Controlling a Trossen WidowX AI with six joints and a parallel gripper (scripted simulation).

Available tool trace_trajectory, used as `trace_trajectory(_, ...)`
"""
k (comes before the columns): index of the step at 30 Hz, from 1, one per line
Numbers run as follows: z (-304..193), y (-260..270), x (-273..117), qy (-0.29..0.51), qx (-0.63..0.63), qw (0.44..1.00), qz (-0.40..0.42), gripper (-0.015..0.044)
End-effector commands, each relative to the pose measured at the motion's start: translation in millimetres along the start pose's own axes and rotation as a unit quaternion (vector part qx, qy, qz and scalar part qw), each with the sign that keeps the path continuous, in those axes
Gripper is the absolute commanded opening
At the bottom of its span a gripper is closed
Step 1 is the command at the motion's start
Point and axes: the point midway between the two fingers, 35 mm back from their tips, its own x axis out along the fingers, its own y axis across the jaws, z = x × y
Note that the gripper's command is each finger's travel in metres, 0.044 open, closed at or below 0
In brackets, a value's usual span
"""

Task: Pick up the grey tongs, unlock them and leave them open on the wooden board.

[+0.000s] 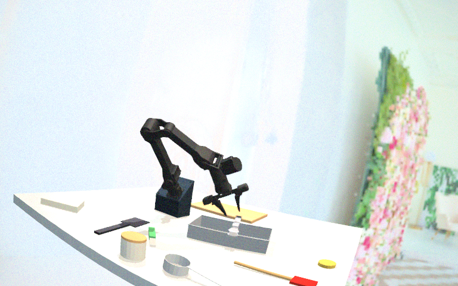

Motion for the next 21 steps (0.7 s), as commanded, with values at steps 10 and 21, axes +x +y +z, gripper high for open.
trace_trajectory(10, -2, -5, 9, 0.002, 0.003, 1.000, -0.001, 0.0260)
trace_trajectory(21, -2, -6, 27, 0.002, 0.003, 1.000, -0.001, 0.0260)
